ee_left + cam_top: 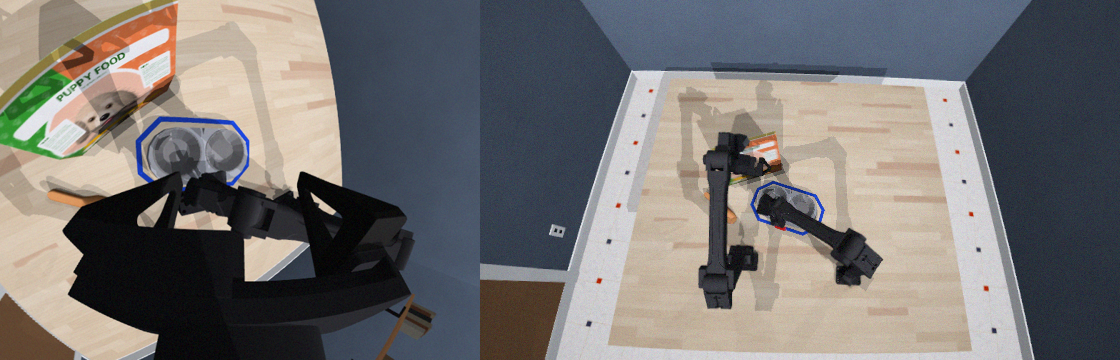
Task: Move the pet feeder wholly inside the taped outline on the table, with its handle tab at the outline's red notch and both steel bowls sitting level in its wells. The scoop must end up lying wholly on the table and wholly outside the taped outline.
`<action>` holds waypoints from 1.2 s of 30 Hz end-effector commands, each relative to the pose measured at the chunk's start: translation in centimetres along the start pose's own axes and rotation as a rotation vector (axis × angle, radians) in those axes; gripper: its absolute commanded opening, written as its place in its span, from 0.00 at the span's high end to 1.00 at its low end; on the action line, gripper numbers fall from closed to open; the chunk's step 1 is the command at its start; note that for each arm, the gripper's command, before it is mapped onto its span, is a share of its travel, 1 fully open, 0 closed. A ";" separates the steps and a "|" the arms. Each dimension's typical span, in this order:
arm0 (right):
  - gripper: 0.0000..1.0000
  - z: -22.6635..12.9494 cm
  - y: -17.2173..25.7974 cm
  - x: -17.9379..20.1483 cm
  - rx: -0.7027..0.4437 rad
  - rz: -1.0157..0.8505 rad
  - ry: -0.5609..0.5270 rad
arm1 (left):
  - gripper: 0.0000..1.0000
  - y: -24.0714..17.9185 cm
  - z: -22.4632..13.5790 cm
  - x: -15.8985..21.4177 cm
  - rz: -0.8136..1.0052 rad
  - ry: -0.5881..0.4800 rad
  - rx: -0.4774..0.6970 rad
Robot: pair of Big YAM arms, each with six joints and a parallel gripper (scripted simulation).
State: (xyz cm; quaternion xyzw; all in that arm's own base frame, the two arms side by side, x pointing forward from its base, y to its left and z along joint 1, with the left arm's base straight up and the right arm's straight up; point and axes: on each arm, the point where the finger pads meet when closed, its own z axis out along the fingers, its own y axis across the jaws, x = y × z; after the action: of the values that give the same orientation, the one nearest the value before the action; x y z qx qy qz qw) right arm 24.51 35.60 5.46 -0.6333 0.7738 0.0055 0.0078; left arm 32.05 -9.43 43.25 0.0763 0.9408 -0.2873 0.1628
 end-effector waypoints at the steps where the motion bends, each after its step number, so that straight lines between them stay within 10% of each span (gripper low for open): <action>1: 0.66 -3.5 -0.6 -2.7 0.028 -0.019 -0.080 | 0.00 -1.3 -1.8 -1.4 0.028 -0.044 0.000; 14: 0.66 -5.7 -1.3 -2.3 0.031 -0.018 -0.084 | 0.00 -1.3 -1.8 -1.4 0.028 -0.044 0.000; 18: 0.40 -5.5 -2.6 -1.2 0.031 -0.020 -0.097 | 0.00 -1.3 -1.8 -1.4 0.028 -0.044 0.000; 36: 0.40 -6.1 -2.8 0.9 0.029 0.017 -0.597 | 0.00 -1.3 -1.8 -1.4 0.028 -0.044 0.000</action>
State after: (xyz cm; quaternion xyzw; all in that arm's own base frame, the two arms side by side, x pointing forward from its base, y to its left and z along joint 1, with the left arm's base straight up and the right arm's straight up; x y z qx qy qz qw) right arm 26.34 33.99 10.40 -0.6030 0.7525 0.1677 0.2048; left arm 32.05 -9.43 43.25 0.0763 0.9408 -0.2873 0.1628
